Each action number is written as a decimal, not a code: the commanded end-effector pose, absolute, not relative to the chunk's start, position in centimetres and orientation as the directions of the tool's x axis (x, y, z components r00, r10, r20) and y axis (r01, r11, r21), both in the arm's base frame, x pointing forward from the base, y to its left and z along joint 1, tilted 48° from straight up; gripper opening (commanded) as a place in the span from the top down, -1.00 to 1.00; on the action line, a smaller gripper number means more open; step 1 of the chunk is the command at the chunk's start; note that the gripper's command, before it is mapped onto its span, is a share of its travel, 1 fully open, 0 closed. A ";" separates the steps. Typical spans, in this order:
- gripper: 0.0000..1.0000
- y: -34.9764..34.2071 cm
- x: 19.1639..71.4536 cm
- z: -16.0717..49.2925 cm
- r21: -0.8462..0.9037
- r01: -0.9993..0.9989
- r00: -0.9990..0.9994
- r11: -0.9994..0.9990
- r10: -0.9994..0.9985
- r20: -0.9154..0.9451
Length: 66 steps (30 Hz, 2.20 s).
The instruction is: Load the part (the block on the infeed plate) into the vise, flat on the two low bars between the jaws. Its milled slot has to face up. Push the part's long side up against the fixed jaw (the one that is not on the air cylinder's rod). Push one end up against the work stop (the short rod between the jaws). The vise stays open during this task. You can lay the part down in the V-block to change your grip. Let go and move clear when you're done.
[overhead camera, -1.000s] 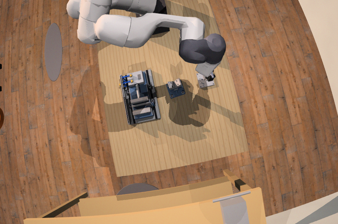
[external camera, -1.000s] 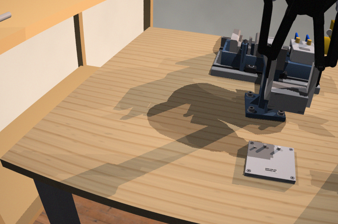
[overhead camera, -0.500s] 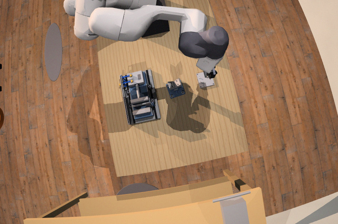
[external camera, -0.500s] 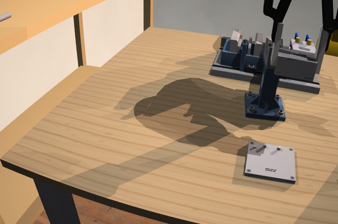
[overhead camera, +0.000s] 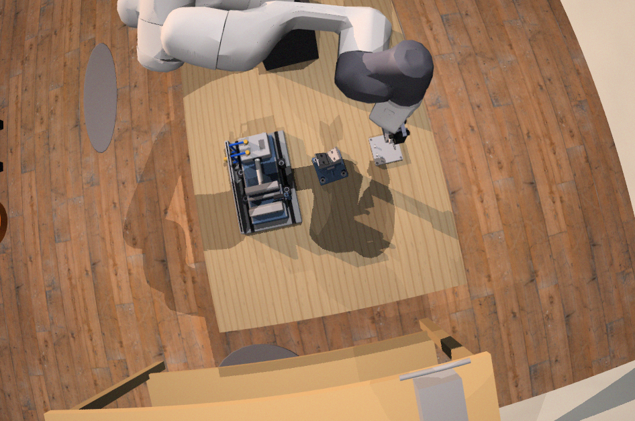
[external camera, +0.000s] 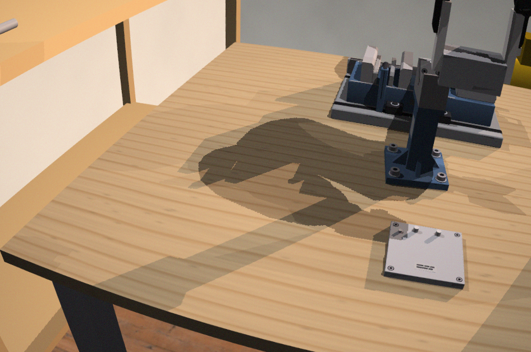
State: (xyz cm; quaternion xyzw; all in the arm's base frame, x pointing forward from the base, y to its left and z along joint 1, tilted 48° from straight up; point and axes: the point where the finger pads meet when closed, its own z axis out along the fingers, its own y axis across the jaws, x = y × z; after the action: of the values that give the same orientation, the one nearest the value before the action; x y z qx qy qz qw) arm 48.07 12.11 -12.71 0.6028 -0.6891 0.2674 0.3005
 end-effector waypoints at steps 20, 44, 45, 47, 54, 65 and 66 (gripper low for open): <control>1.00 12.8 48.1 -12.0 0.003 -0.992 -0.082 0.125 -0.669 0.738; 1.00 12.8 48.1 -12.0 0.003 -0.992 -0.082 0.125 -0.669 0.738; 1.00 12.8 48.1 -12.0 0.003 -0.992 -0.082 0.125 -0.669 0.738; 1.00 12.8 48.1 -12.0 0.003 -0.992 -0.082 0.125 -0.669 0.738; 1.00 12.8 48.1 -11.9 0.003 -0.992 -0.082 0.125 -0.669 0.738; 1.00 12.5 48.2 -11.5 0.006 -0.992 -0.079 0.123 -0.670 0.738; 1.00 12.4 48.2 -11.4 0.006 -0.992 -0.078 0.122 -0.671 0.738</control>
State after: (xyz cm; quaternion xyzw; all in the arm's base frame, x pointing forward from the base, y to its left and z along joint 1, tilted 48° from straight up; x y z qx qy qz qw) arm 48.21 12.39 -11.56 0.6034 -0.6875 0.2672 0.3031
